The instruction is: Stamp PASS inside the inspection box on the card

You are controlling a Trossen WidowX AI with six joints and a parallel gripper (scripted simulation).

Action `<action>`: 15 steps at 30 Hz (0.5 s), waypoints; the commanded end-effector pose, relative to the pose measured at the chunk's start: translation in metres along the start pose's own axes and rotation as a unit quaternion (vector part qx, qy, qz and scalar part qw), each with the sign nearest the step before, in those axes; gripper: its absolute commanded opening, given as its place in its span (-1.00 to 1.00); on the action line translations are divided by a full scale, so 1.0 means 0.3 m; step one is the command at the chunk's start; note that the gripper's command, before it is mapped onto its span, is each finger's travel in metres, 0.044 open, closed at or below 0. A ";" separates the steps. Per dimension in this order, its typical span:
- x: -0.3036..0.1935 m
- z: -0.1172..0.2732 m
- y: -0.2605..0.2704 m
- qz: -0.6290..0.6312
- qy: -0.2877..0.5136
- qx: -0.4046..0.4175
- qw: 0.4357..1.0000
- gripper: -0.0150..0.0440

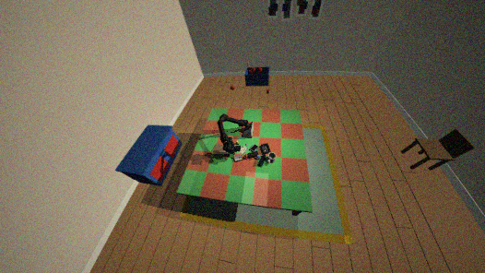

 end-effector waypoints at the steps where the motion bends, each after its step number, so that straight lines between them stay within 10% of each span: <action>1: 0.000 0.008 0.000 -0.003 0.000 0.002 1.000 -0.49; 15: 0.000 0.031 0.000 -0.003 0.000 0.002 1.000 -0.49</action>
Point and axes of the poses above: the point midway between the two fingers, 35 mm back from their tips, its own z axis back along the fingers, its own y axis across the jaws, x = y × z, the point moved 1 cm from there along z, back along the fingers, and after that the axes turned 4 degrees about -z, right-handed, at the moved point
